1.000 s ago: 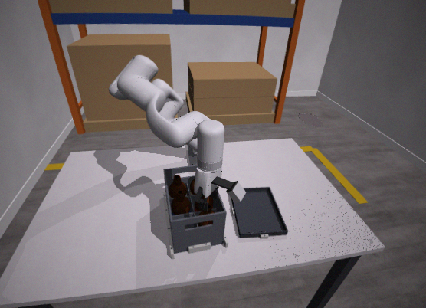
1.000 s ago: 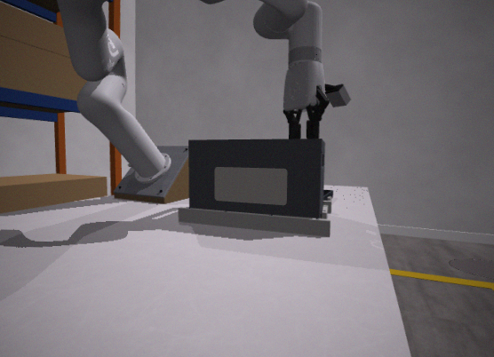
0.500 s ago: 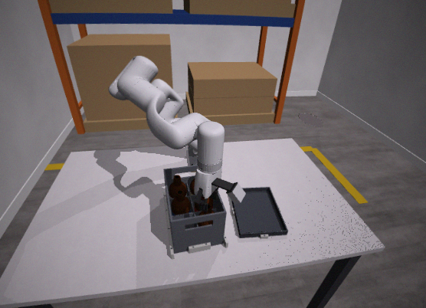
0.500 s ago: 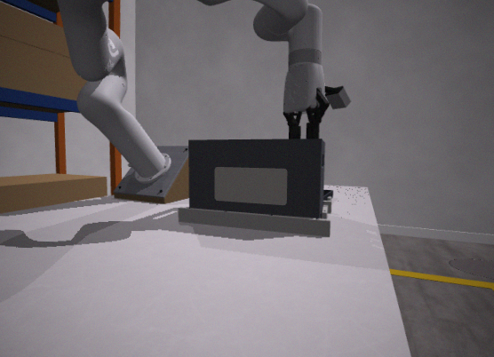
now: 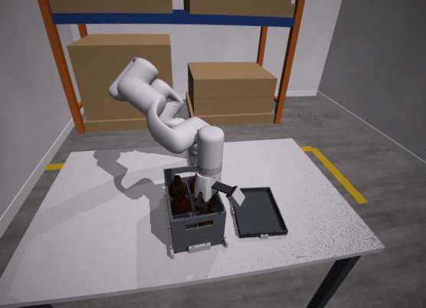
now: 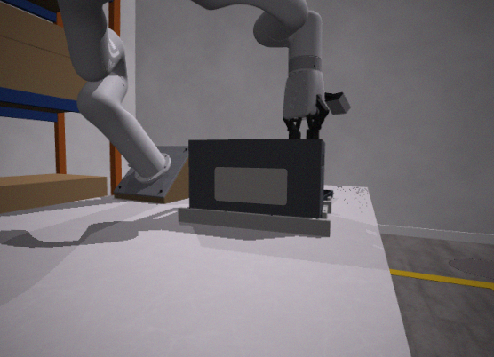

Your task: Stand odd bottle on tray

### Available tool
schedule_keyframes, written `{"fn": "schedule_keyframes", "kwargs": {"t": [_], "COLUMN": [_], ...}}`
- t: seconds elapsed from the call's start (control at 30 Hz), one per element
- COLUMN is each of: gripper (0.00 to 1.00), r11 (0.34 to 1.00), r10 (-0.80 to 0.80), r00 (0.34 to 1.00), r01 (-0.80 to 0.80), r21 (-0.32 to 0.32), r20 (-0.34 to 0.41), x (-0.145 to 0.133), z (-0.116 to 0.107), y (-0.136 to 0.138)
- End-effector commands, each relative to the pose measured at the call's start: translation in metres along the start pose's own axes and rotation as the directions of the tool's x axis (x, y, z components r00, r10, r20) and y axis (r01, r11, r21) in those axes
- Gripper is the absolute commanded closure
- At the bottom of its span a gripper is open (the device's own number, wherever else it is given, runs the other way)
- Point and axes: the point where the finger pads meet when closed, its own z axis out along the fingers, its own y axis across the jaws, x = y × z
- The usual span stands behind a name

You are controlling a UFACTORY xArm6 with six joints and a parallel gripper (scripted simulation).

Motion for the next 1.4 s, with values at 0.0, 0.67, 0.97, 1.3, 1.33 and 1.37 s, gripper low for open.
{"fn": "schedule_keyframes", "kwargs": {"t": [0.0, 0.67, 0.97, 1.3, 1.33, 1.37], "gripper": [0.35, 0.35, 0.35, 0.35, 0.35, 0.35], "r11": [1.0, 1.0, 1.0, 1.0, 1.0, 1.0], "r10": [0.001, 0.001, 0.001, 0.001, 0.001, 0.001], "r00": [1.0, 1.0, 1.0, 1.0, 1.0, 1.0], "r01": [-0.001, -0.001, -0.001, -0.001, -0.001, -0.001], "r21": [-0.002, -0.002, -0.002, -0.002, -0.002, -0.002], "r20": [-0.004, -0.004, -0.004, -0.004, -0.004, -0.004], "x": [0.001, 0.001, 0.001, 0.001, 0.001, 0.001], "z": [0.001, 0.018, 0.019, 0.019, 0.019, 0.019], "y": [0.001, 0.001, 0.001, 0.001, 0.001, 0.001]}}
